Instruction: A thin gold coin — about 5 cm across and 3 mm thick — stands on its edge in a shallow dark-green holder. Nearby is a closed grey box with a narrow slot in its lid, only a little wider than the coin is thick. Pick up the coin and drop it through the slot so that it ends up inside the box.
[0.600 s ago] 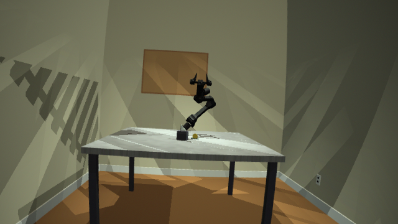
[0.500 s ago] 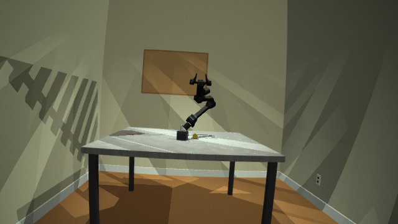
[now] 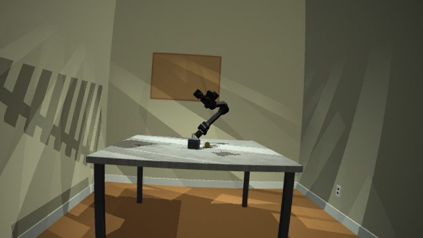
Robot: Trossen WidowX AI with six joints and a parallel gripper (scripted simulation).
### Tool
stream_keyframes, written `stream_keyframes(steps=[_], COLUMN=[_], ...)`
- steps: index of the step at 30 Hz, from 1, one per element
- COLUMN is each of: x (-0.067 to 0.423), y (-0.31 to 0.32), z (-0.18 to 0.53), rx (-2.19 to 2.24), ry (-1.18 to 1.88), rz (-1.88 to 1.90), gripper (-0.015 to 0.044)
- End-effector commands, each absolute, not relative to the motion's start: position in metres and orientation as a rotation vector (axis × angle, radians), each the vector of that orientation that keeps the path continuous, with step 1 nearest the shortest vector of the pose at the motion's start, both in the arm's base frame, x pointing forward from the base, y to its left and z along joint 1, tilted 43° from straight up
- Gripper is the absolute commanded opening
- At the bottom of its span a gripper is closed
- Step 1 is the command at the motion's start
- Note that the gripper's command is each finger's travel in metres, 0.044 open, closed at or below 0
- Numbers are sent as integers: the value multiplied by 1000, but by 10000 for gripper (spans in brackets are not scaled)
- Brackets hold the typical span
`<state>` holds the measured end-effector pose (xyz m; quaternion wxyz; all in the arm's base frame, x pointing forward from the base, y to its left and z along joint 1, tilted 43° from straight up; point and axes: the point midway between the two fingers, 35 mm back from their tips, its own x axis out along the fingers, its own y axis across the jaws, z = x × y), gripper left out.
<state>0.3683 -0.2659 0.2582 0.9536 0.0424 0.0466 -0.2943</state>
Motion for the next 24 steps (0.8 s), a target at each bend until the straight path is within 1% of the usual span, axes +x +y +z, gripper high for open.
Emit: stream_keyframes(steps=[1, 6, 12, 18, 24], x=[374, 359, 324, 277, 232], y=[-228, -186, -130, -77, -28], z=[187, 137, 102, 92, 110], rx=[-113, -243, -334, -351, -295], ry=[503, 767, 955, 1012, 939], rz=[-348, -52, 355, 765, 1140], gripper=[161, 161, 161, 161, 161])
